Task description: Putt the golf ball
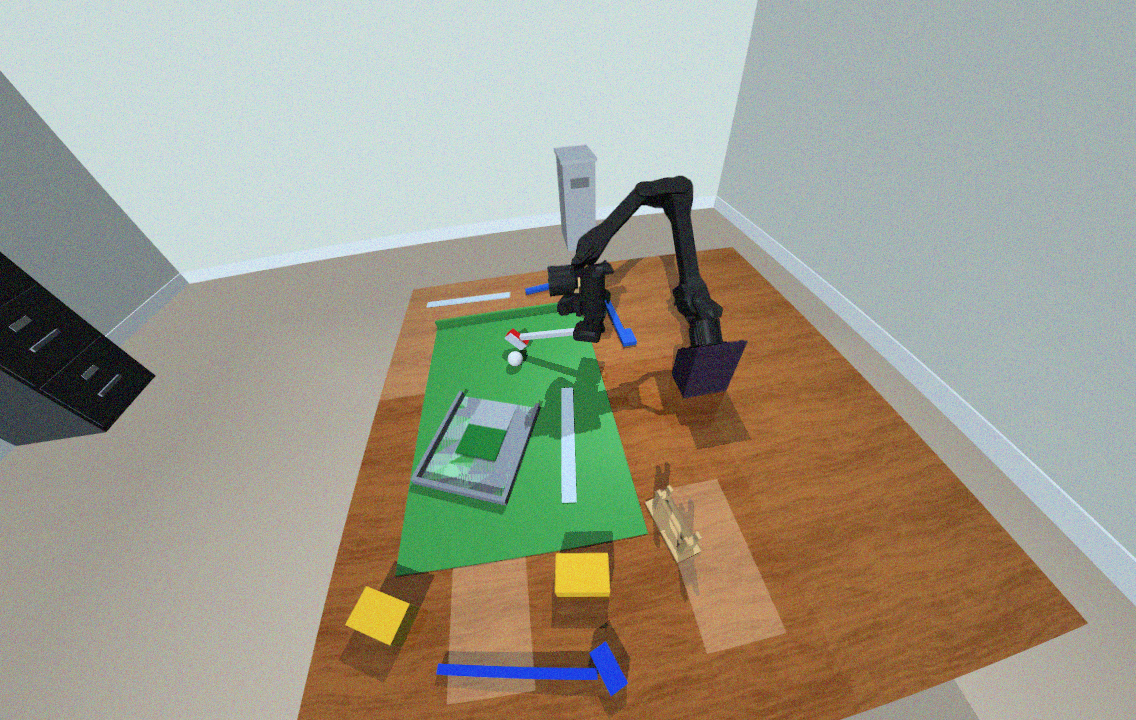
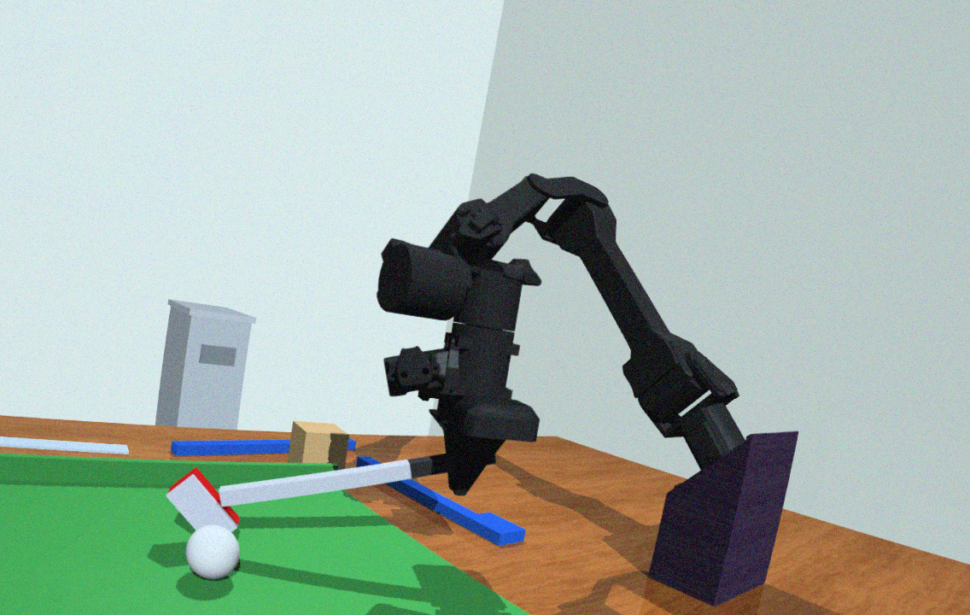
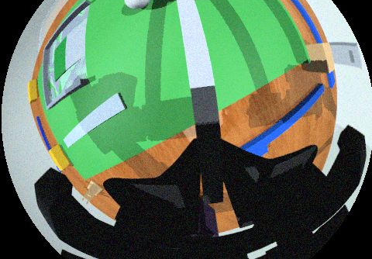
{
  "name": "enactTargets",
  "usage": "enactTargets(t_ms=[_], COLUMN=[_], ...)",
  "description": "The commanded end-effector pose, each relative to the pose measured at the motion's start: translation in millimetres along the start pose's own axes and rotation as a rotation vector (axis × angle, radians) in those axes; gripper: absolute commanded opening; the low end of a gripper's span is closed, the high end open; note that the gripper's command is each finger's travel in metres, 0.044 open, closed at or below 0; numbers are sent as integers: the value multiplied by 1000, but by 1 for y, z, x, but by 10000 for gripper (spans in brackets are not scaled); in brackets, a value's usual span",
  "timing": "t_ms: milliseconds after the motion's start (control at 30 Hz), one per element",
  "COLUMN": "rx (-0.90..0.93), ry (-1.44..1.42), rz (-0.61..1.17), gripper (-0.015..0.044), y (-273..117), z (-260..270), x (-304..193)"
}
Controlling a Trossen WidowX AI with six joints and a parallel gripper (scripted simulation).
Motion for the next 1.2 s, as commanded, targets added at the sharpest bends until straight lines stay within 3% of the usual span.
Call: enactTargets(t_ms=[0, 600, 933, 1167], rx=[1, -5, 4, 2], ry=[1, 2, -3, -4], rz=[-3, -2, -5, -7], gripper=[0, 0, 0, 0], y=[-1, 3, 3, 2], z=[0, -24, 99, 108], x=[0, 4, -8, -11])
Point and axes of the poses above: the point midway between the two fingers, 35 mm back from their tips, its own y axis out along the fingers, its own z axis across the jaws, x = y × z, the point moved 2 cm from there along -y, back along the fingers, and after that the axes turned 5 degrees about y, right-handed, at the moved point
